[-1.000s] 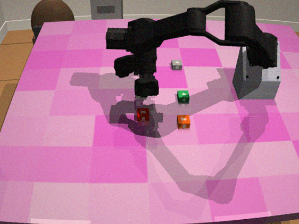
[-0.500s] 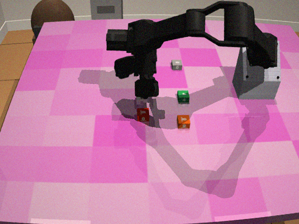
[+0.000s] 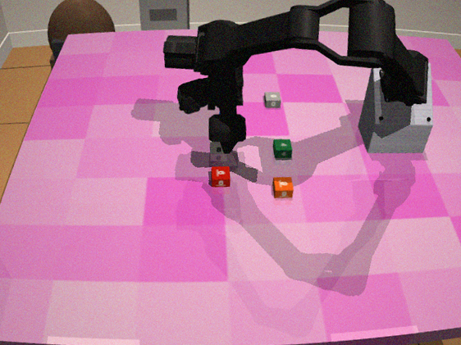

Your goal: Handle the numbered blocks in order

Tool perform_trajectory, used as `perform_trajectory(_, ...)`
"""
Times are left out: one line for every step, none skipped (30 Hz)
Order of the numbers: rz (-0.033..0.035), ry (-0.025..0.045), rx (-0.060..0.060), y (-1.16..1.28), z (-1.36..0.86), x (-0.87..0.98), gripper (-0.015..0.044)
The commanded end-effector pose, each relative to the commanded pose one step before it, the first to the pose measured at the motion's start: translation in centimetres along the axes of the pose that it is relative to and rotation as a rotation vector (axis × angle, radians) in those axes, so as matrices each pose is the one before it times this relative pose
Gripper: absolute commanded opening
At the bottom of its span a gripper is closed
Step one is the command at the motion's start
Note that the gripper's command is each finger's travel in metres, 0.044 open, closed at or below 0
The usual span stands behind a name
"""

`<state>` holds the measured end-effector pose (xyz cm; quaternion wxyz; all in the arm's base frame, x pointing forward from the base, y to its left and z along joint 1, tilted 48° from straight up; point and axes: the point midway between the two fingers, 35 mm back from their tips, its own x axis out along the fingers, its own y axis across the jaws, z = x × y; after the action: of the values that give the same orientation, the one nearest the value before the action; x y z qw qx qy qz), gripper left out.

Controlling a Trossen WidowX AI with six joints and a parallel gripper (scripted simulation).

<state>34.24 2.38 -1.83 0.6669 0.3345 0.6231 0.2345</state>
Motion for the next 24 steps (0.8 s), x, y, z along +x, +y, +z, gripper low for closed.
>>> perform_trajectory(-0.00318,-0.01845,-0.0126,0.072,0.371,-2.016,0.0400)
perform_trajectory(0.00000,0.00000,0.0000,0.000,0.000,0.000,0.0400)
perform_trajectory(0.00000,0.00000,0.0000,0.000,0.000,0.000,0.0400)
perform_trajectory(-0.00104,-0.00043,0.0000,-0.027,0.050,-0.333,0.0374)
perform_trajectory(-0.00284,-0.00114,0.0001,-0.073,0.125,-1.008,0.0348)
perform_trajectory(-0.00330,-0.00103,0.0002,-0.086,0.122,-1.693,0.0321)
perform_trajectory(-0.00087,0.00055,0.0002,-0.032,0.001,-2.028,0.0295)
perform_trajectory(0.00155,0.00130,0.0000,0.037,-0.109,-1.686,0.0269)
perform_trajectory(0.00172,0.00088,-0.0001,0.051,-0.110,-1.016,0.0243)
perform_trajectory(0.00069,0.00029,0.0000,0.022,-0.044,-0.339,0.0216)
perform_trajectory(0.00000,0.00000,0.0000,0.000,0.000,0.000,0.0190)
perform_trajectory(0.00000,0.00000,0.0000,0.000,0.000,0.000,0.0164)
perform_trajectory(0.00000,0.00000,0.0000,0.000,0.000,0.000,0.0138)
perform_trajectory(0.00000,0.00000,0.0000,0.000,0.000,0.000,0.0120)
perform_trajectory(0.00000,0.00000,0.0000,0.000,0.000,0.000,0.0120)
perform_trajectory(0.00000,0.00000,0.0000,0.000,0.000,0.000,0.0120)
perform_trajectory(0.00000,0.00000,0.0000,0.000,0.000,0.000,0.0120)
perform_trajectory(0.00000,0.00000,0.0000,0.000,0.000,0.000,0.0120)
perform_trajectory(0.00000,0.00000,0.0000,0.000,0.000,0.000,0.0120)
perform_trajectory(0.00000,0.00000,0.0000,0.000,0.000,0.000,0.0120)
perform_trajectory(0.00000,0.00000,0.0000,0.000,0.000,0.000,0.0120)
perform_trajectory(0.00000,0.00000,0.0000,0.000,0.000,0.000,0.0120)
perform_trajectory(0.00000,0.00000,0.0000,0.000,0.000,0.000,0.0120)
perform_trajectory(0.00000,0.00000,0.0000,0.000,0.000,0.000,0.0120)
